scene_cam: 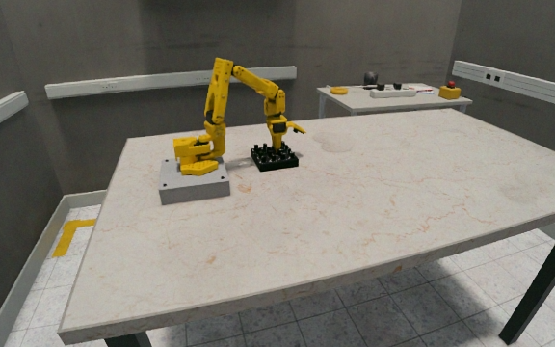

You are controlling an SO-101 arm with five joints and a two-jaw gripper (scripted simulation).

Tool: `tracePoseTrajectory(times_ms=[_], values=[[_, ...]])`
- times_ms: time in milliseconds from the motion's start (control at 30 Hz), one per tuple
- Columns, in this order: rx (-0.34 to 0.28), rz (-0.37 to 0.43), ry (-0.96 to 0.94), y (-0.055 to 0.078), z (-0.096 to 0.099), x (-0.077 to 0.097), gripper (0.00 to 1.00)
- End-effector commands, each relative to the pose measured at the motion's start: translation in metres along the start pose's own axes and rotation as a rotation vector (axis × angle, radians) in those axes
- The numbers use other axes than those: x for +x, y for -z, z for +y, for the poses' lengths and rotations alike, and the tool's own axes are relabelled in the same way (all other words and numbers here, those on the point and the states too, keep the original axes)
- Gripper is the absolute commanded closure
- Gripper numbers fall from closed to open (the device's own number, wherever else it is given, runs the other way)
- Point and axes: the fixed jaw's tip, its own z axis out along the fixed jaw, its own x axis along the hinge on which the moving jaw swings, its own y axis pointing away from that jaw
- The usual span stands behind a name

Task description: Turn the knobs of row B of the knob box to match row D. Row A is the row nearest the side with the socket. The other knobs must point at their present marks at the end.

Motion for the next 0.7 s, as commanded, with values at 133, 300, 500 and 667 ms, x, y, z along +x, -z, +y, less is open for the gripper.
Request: tracePoseTrajectory(times_ms=[133, 300, 500, 667], values=[[-0.004, 0.012, 0.148, -0.0026, 0.0011, 0.0033, 0.99], [-0.005, 0.012, 0.235, -0.0026, 0.001, 0.0037, 0.99], [-0.005, 0.012, 0.305, -0.0026, 0.0009, 0.0041, 0.99], [-0.006, 0.012, 0.392, -0.0026, 0.0007, 0.0046, 0.99]])
